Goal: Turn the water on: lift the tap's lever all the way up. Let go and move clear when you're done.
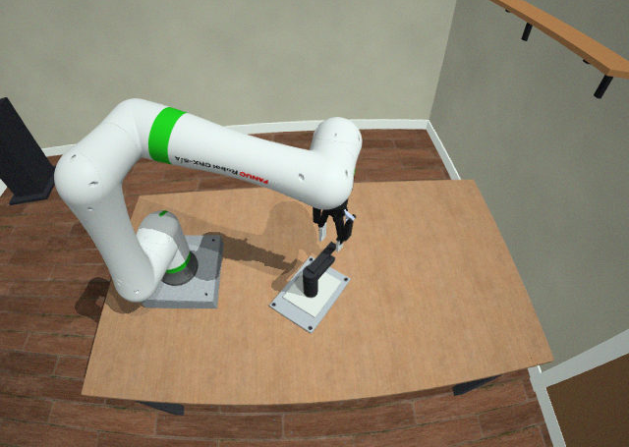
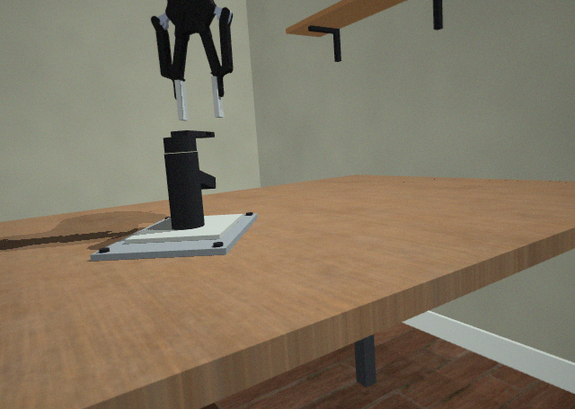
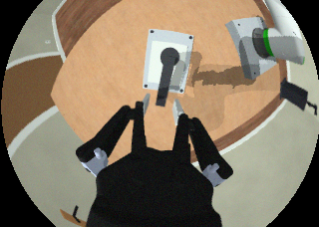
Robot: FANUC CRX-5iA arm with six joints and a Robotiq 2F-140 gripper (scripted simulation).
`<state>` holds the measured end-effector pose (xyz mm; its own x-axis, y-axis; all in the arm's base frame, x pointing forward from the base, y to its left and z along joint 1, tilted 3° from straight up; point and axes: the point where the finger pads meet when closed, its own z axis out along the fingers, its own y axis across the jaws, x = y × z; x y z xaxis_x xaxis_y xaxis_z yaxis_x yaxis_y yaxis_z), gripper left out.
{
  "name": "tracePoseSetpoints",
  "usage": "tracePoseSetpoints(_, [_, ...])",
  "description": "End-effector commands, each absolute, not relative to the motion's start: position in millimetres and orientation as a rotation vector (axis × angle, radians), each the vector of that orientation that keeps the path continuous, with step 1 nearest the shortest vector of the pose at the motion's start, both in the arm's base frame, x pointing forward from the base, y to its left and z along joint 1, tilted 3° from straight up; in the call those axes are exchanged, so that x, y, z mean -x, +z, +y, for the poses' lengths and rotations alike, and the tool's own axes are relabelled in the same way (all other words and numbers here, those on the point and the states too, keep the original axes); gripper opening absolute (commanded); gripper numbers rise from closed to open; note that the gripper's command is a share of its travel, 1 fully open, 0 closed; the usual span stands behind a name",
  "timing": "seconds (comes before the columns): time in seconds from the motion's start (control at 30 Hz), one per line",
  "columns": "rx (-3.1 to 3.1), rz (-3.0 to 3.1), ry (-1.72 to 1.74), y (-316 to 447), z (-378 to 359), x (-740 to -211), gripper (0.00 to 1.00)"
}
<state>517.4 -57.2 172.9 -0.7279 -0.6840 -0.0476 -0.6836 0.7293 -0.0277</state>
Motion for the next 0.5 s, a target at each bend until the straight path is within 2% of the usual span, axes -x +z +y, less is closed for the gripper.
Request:
tracePoseSetpoints(0.0, [1.136, 2.870, -0.013, 170.7, -57.3, -517.7, 0.37])
tracePoseSetpoints(0.47, [1.136, 2.870, -0.013, 162.7, -57.2, -518.2, 0.37])
